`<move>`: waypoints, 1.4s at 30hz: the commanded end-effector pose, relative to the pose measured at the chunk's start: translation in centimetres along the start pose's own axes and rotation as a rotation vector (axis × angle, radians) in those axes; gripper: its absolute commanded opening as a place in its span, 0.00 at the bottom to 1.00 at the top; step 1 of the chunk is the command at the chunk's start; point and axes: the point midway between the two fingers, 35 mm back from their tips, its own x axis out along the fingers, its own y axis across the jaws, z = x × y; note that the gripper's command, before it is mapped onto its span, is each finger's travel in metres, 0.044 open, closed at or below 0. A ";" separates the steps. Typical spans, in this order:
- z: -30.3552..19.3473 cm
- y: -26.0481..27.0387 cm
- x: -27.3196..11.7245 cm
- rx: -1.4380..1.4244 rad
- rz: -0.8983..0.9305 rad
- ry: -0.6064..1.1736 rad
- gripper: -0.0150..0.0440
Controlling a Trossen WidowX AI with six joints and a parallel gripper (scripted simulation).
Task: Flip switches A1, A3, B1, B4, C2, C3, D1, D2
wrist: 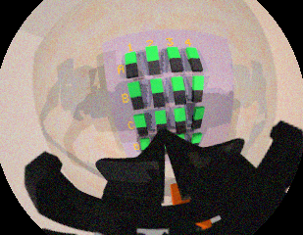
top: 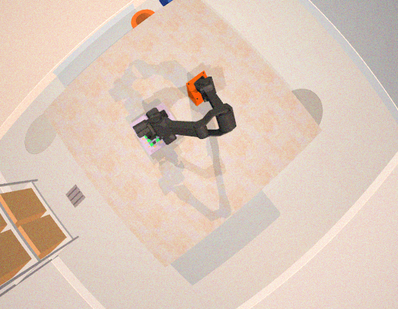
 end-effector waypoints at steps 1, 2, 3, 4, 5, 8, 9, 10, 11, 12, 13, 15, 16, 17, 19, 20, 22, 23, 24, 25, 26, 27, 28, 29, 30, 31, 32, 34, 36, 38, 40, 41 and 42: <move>0.0 0.0 0.1 0.004 0.005 -0.001 0.25; 0.0 0.0 0.1 0.004 0.005 -0.001 0.25; 0.0 0.0 0.1 0.004 0.005 -0.001 0.25; 0.0 0.0 0.1 0.004 0.005 -0.001 0.25; 0.0 0.1 0.1 0.004 0.005 -0.001 0.25; 0.0 0.1 0.2 0.004 0.005 -0.001 0.25; 0.0 0.1 0.2 0.004 0.005 -0.001 0.25; 0.0 0.1 0.2 0.004 0.005 -0.001 0.25; 0.0 0.1 0.2 0.004 0.005 -0.001 0.25; 0.0 0.1 0.2 0.004 0.005 -0.001 0.25; 0.0 0.1 0.2 0.004 0.005 -0.001 0.25; 0.0 0.1 0.3 0.004 0.005 -0.001 0.25; 0.0 0.1 0.3 0.004 0.005 -0.001 0.25; 0.0 0.1 0.3 0.004 0.005 -0.001 0.25; 0.0 0.1 0.3 0.004 0.005 -0.001 0.25; 0.0 0.1 0.3 0.004 0.005 -0.001 0.25; 0.0 0.1 0.4 0.004 0.005 -0.001 0.25; 0.0 0.1 0.4 0.004 0.005 -0.001 0.25; 0.0 0.1 0.4 0.004 0.005 -0.001 0.25; 0.0 0.1 0.4 0.004 0.005 -0.001 0.25; 0.0 0.1 0.4 0.004 0.005 -0.001 0.25; 0.0 0.1 0.4 0.004 0.005 -0.001 0.25; 0.0 0.1 0.4 0.004 0.005 -0.001 0.25; 0.0 0.1 0.5 0.004 0.005 -0.001 0.25; 0.0 0.1 0.5 0.004 0.005 -0.001 0.25; 0.0 0.1 0.5 0.004 0.005 -0.001 0.25; 0.0 0.1 0.5 0.004 0.005 -0.001 0.25; 0.0 0.0 0.2 0.000 0.000 0.001 0.25; 0.3 -0.1 -1.9 0.002 -0.003 0.009 0.25; 0.3 -0.1 -4.9 0.004 -0.001 0.021 0.25; 0.3 0.0 -6.0 0.004 0.001 0.025 0.25; 0.3 0.0 -6.0 0.004 0.001 0.025 0.25; 0.3 0.0 -6.0 0.004 0.001 0.025 0.25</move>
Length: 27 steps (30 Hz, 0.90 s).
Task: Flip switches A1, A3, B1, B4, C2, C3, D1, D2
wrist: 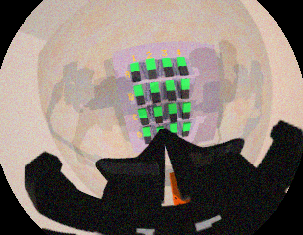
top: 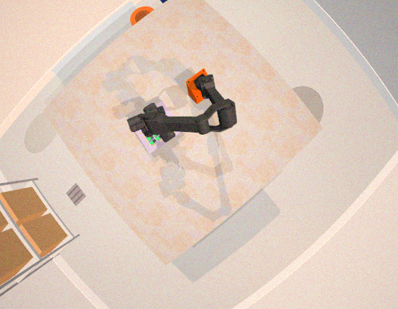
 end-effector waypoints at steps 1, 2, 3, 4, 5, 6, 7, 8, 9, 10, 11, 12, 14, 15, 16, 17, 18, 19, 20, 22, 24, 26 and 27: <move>0.1 0.2 -2.2 -0.010 -0.003 0.000 0.25; 0.1 0.2 -2.2 -0.010 -0.003 0.000 0.25; 0.1 0.2 -2.2 -0.010 -0.003 0.000 0.25; 0.1 0.2 -2.2 -0.010 -0.003 0.000 0.25; 0.1 -0.1 -2.2 -0.010 -0.003 0.000 0.25; 0.1 -0.7 -2.2 -0.010 -0.004 0.000 0.25; 0.1 -1.7 -2.2 -0.010 -0.004 0.000 0.25; 0.1 -2.3 -2.2 -0.010 -0.004 0.000 0.25; 0.1 -2.5 -2.2 -0.010 -0.004 0.000 0.25; 0.1 -2.5 -2.2 -0.010 -0.004 0.000 0.25; 0.1 -2.5 -2.2 -0.010 -0.004 0.000 0.25; 0.1 -2.5 -2.2 -0.010 -0.004 0.000 0.25; 0.1 -2.6 -1.4 -0.010 -0.005 -0.006 0.25; 0.1 -2.6 -0.4 -0.010 -0.005 -0.013 0.25; 0.0 -2.5 0.6 -0.010 -0.004 -0.021 0.25; 0.0 -2.5 1.1 -0.010 -0.003 -0.025 0.25; 0.0 -2.5 1.3 -0.011 -0.003 -0.026 0.25; 0.0 -2.5 1.3 -0.011 -0.003 -0.026 0.25; 0.0 -2.5 1.3 -0.011 -0.003 -0.026 0.25; 0.0 -2.5 1.3 -0.011 -0.003 -0.026 0.25; 0.0 -2.5 1.4 -0.011 -0.002 -0.026 0.25; 0.0 -2.5 2.2 -0.011 -0.002 -0.026 0.25; 0.0 -2.5 2.3 -0.011 -0.002 -0.026 0.25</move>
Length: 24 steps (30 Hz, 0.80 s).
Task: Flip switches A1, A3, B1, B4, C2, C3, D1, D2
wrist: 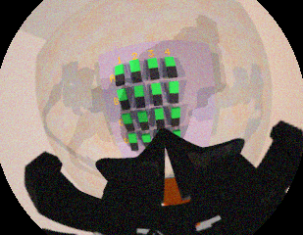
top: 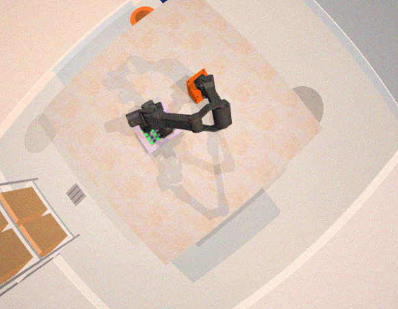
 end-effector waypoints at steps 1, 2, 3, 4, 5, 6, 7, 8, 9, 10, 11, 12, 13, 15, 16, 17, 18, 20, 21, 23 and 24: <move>-0.2 0.1 0.9 0.007 0.007 0.003 0.25; -0.2 0.1 0.9 0.007 0.007 0.003 0.25; -0.2 0.1 0.9 0.007 0.007 0.003 0.25; -0.2 0.1 1.0 0.007 0.007 0.003 0.25; -0.2 0.1 1.1 0.007 0.007 0.003 0.25; -0.2 0.1 1.2 0.007 0.007 0.002 0.25; -0.2 0.1 1.4 0.007 0.007 0.002 0.25; -0.2 0.1 1.5 0.007 0.007 0.002 0.25; -0.2 0.1 1.7 0.007 0.007 0.002 0.25; -0.2 0.1 1.9 0.007 0.007 0.002 0.25; -0.2 0.1 2.0 0.007 0.007 0.002 0.25; -0.2 0.1 2.2 0.007 0.007 0.002 0.25; -0.2 0.1 2.3 0.007 0.007 0.002 0.25; -0.2 0.1 2.3 0.007 0.007 0.002 0.25; -0.2 0.1 2.3 0.007 0.007 0.002 0.25; -0.2 0.1 2.3 0.007 0.007 0.002 0.25; -0.2 0.1 2.3 0.007 0.007 0.002 0.25; -0.2 0.1 2.3 0.007 0.007 0.002 0.25; -0.2 0.1 2.3 0.007 0.007 0.002 0.25; -0.2 0.1 2.3 0.007 0.007 0.002 0.25; -0.2 0.1 2.3 0.007 0.007 0.002 0.25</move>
